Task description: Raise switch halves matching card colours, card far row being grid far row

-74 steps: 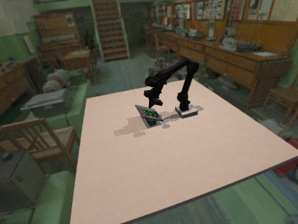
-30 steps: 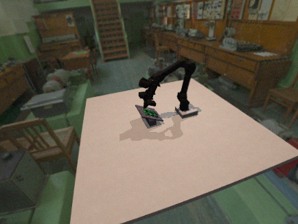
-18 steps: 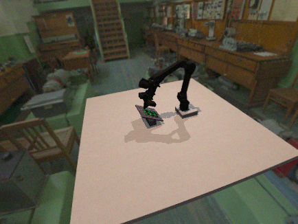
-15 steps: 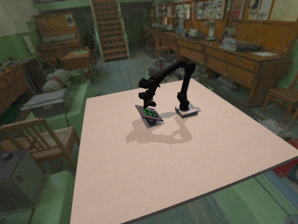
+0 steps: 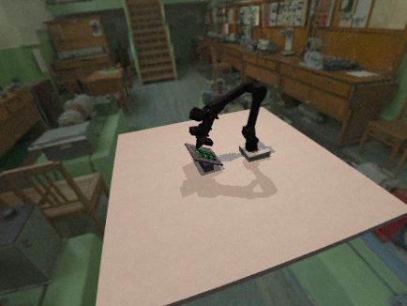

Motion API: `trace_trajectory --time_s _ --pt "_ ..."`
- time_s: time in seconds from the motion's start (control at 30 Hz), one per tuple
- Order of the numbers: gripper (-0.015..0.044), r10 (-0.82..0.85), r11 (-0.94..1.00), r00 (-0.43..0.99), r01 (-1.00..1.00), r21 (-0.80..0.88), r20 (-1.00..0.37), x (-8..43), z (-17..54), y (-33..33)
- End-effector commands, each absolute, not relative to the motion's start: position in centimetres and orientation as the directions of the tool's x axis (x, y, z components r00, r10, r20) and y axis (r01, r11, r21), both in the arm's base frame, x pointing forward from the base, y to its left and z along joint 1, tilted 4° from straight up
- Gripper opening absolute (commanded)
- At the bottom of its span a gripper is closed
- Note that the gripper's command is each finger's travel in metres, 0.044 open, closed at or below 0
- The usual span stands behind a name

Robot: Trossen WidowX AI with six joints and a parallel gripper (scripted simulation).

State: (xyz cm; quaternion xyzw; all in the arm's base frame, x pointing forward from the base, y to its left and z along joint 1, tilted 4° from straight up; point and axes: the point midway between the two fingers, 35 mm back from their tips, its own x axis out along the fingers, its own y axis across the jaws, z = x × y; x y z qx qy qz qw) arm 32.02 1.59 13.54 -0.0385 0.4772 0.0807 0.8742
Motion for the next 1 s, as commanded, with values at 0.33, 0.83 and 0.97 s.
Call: trace_trajectory --time_s 0.33,0.83,0.97 --pt "0.0 0.101 0.985 0.532 -0.172 0.009 -0.841 32.15 13.33 1.56" --pt "0.0 0.101 0.985 0.532 -0.172 0.009 -0.841 32.26 13.17 1.58" --pt "0.0 0.101 0.985 0.532 -0.172 0.009 -0.841 32.29 13.13 1.59"
